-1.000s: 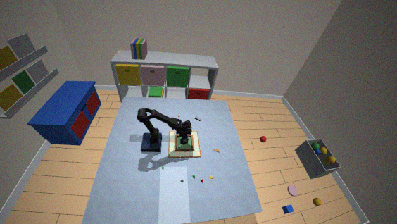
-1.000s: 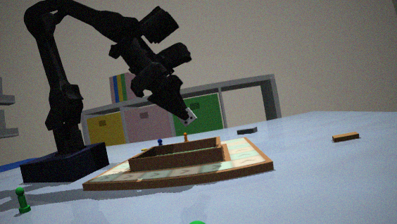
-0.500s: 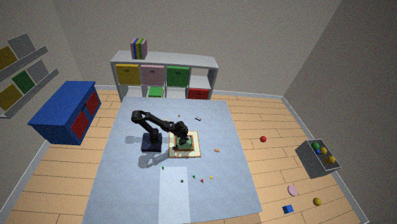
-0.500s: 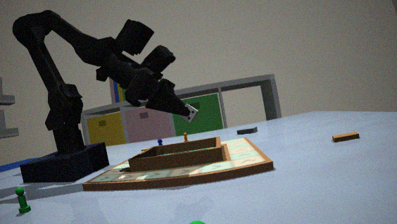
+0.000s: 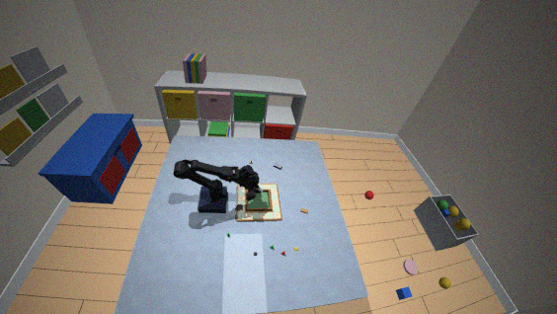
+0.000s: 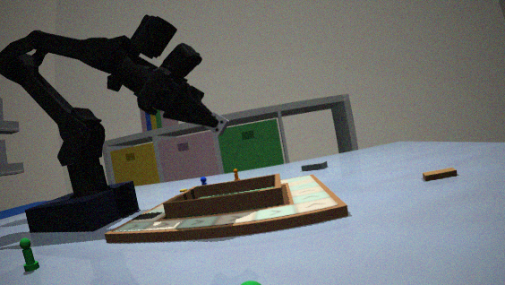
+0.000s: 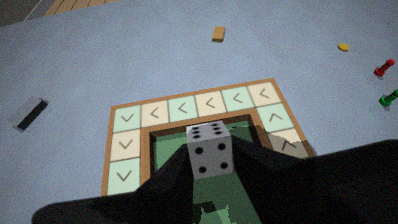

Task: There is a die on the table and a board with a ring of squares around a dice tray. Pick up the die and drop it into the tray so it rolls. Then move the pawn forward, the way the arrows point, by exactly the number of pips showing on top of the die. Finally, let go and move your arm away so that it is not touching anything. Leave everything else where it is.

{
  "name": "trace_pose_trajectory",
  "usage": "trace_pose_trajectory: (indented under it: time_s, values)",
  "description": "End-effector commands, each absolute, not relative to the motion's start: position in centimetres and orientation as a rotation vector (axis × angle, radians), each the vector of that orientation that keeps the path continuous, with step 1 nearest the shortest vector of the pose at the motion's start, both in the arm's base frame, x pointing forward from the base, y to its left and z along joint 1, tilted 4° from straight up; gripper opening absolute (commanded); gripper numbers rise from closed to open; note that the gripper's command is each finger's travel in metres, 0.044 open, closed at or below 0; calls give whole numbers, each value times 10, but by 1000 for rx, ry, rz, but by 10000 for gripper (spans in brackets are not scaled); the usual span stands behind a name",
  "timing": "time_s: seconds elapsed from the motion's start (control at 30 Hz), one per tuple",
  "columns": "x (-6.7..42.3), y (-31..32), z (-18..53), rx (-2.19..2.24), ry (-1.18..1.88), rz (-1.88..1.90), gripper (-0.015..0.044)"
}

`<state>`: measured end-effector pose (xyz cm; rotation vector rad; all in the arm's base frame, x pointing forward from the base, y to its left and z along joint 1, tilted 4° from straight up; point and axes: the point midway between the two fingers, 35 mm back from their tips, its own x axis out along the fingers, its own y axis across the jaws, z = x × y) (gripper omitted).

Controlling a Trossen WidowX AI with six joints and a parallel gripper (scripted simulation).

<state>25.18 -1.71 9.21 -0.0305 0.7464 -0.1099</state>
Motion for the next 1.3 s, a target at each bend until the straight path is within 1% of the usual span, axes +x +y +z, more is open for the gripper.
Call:
trace_pose_trajectory:
  time_s: [0.0,0.3,0.6,0.73,0.87,0.97,1.27]
  values:
    - [251,-17,94,-28,742,-114,0]
    - [252,-17,92,-30,746,-110,0]
    - [252,-17,95,-30,746,-110,236]
    - [253,-15,130,-28,742,-114,341]
    - [253,-14,132,-28,742,-114,440]
    - [255,-15,129,-26,820,-115,440]
    - [268,-18,102,-3,1278,-120,440]
